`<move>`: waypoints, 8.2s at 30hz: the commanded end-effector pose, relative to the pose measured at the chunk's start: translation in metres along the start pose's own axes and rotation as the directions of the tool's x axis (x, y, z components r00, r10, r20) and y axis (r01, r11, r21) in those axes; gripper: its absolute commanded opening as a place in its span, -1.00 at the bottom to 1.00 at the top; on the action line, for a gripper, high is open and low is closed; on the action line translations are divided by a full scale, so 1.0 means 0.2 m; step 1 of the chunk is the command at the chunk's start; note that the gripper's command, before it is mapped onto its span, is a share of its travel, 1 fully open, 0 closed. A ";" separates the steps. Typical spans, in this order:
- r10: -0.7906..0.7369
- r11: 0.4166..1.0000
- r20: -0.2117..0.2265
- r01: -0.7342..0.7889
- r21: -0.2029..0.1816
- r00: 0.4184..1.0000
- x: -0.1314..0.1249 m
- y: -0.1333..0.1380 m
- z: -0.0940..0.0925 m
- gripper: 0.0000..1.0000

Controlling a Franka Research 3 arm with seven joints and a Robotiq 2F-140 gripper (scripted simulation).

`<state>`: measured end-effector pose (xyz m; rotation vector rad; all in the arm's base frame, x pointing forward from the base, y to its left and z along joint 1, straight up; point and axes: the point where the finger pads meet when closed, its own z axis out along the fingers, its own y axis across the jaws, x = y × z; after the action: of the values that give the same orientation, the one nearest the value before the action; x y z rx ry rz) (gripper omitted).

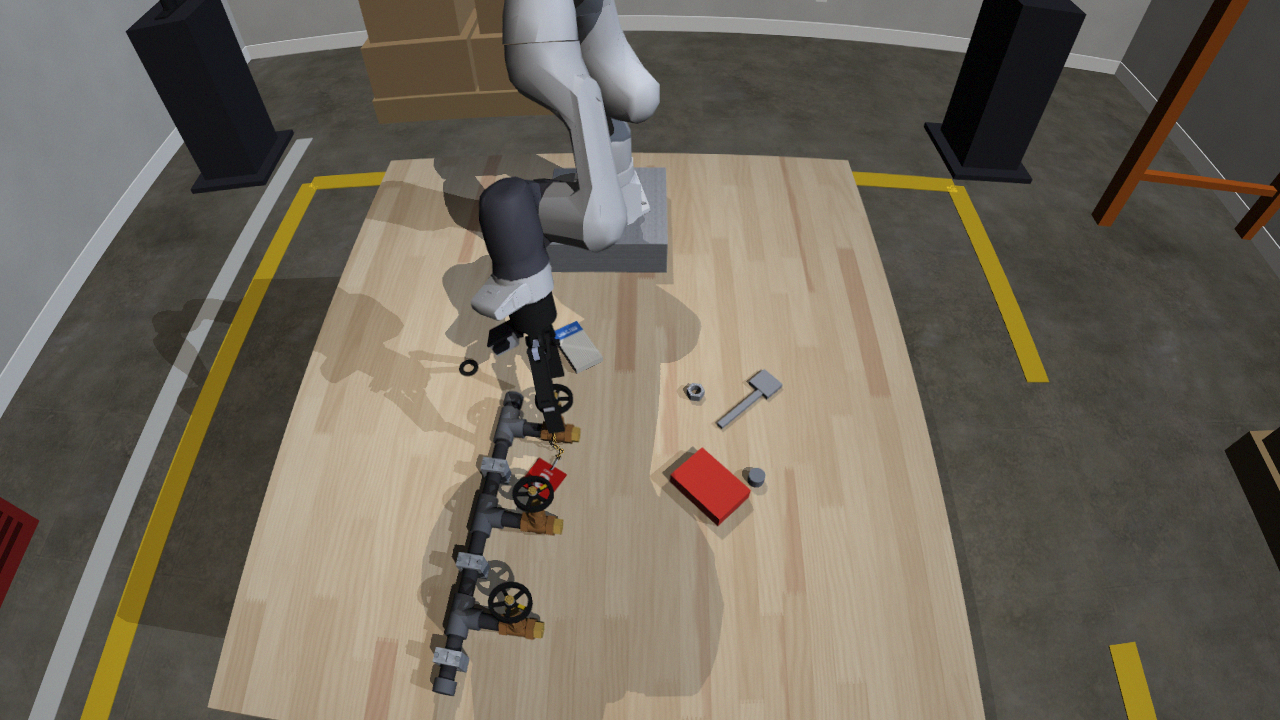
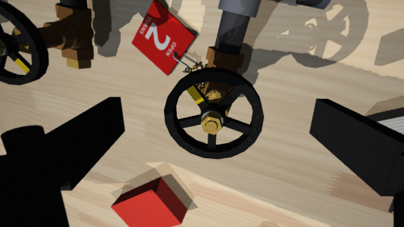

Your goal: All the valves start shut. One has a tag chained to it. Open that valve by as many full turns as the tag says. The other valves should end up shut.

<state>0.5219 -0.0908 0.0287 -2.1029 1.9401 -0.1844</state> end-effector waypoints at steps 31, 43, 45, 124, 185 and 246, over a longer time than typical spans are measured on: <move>0.713 0.693 -0.176 -0.721 0.022 0.679 0.01 -0.02 -0.01 1.00; 0.713 0.693 -0.176 -0.721 0.022 0.679 0.01 -0.02 -0.01 1.00; 0.713 0.693 -0.176 -0.721 0.022 0.679 0.01 -0.02 -0.01 1.00; -0.102 0.989 -0.156 0.082 -0.126 0.982 0.01 -0.02 -0.01 -0.80; -0.956 -0.295 0.061 0.939 -0.177 -0.288 0.01 -0.02 -0.01 -0.80; -0.822 -0.558 0.169 0.828 -0.052 -0.544 0.01 -0.02 -0.01 -0.80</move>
<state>0.5243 -0.0943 0.0309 -3.0779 -0.9539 -0.2637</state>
